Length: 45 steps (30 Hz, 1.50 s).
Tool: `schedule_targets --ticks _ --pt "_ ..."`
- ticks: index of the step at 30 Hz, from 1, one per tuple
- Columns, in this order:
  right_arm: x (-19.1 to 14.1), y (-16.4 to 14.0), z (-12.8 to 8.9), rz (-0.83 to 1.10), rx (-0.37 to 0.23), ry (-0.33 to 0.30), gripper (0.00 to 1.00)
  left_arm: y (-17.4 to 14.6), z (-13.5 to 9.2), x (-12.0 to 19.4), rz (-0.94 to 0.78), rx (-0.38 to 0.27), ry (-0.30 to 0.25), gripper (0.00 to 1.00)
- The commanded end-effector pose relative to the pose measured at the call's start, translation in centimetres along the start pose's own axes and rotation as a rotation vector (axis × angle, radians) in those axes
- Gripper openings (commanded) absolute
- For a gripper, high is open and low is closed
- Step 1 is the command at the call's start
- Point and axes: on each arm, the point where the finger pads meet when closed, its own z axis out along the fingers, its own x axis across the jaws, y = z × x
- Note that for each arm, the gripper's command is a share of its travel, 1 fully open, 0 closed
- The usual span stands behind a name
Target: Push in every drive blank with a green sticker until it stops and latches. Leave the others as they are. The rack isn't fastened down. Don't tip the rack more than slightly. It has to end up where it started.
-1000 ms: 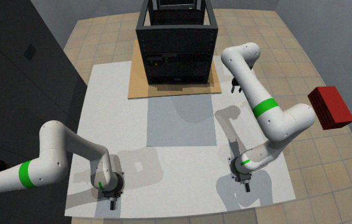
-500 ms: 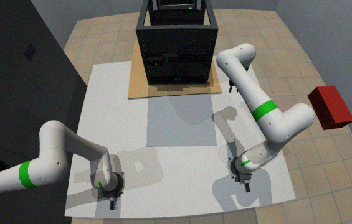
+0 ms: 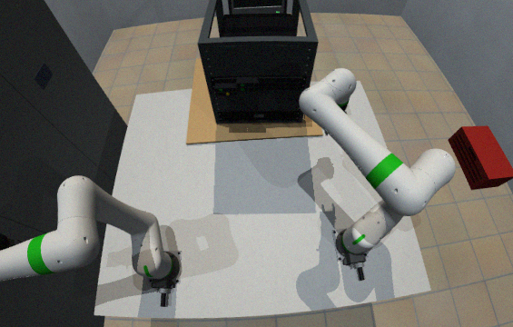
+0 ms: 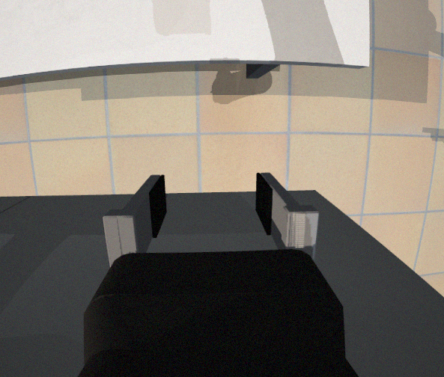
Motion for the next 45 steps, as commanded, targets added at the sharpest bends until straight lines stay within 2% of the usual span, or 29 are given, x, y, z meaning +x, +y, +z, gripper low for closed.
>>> schedule_targets --ticks 1,4,7,19,21,25,36,38,45 --pt "2.0 0.6 -0.6 -0.046 -0.050 -0.057 1.00 0.0 -0.1 0.0 0.000 -0.002 0.000 1.00" --pt "2.5 0.8 -0.7 -0.059 -0.063 -0.072 1.00 0.0 -0.1 0.0 0.000 -0.002 0.000 1.00" --pt "4.4 1.3 -1.2 -0.101 -0.107 -0.115 1.00 0.0 -0.1 0.0 0.000 -0.002 0.000 1.00" --pt "13.7 4.1 -3.7 -0.320 -0.324 -0.354 1.00 0.0 -0.1 0.0 0.000 -0.002 0.000 1.00" --pt "13.7 4.1 -3.7 -0.320 -0.324 -0.354 1.00 0.0 -0.1 0.0 0.000 -0.002 0.000 1.00" --pt "18.0 5.4 -4.9 -0.421 -0.426 -0.464 1.00 0.0 -0.1 0.0 0.000 -0.002 0.000 1.00" --pt "27.6 8.3 -7.4 -0.645 -0.650 -0.708 1.00 0.0 -0.1 0.0 0.000 -0.002 0.000 1.00" --pt "27.6 8.3 -7.4 -0.645 -0.650 -0.708 1.00 0.0 -0.1 0.0 0.000 -0.002 0.000 1.00" --pt "33.6 10.1 -9.0 -0.785 -0.790 -0.860 1.00 0.0 -0.1 0.0 0.000 -0.002 0.000 1.00"
